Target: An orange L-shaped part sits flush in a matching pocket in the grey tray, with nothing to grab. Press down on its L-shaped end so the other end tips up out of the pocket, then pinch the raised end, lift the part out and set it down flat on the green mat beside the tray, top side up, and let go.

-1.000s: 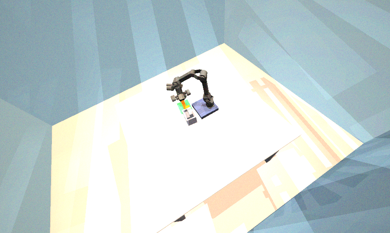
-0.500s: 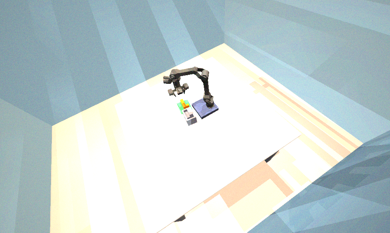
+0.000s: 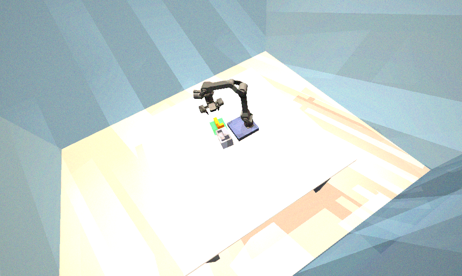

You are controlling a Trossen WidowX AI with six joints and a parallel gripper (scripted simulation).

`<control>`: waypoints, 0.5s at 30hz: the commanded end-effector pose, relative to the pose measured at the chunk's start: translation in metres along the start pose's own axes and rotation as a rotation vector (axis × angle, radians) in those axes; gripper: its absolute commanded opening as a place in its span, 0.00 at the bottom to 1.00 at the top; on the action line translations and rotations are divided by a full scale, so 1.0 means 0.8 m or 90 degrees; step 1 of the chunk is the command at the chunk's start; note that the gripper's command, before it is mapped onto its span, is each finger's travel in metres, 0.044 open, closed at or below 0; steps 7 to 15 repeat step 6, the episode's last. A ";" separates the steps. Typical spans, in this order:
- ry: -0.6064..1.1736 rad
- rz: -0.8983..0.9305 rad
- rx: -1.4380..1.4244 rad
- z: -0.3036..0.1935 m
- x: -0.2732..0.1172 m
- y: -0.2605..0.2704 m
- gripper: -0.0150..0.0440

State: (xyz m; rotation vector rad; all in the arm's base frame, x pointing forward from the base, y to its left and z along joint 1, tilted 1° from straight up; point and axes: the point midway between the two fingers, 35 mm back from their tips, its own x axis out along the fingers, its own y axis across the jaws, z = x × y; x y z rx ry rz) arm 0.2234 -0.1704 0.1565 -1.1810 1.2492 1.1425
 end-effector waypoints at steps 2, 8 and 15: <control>0.000 -0.001 0.000 0.000 0.000 0.000 0.93; 0.000 -0.001 0.000 0.000 0.000 0.000 0.93; 0.000 -0.001 0.000 0.000 0.000 0.000 0.93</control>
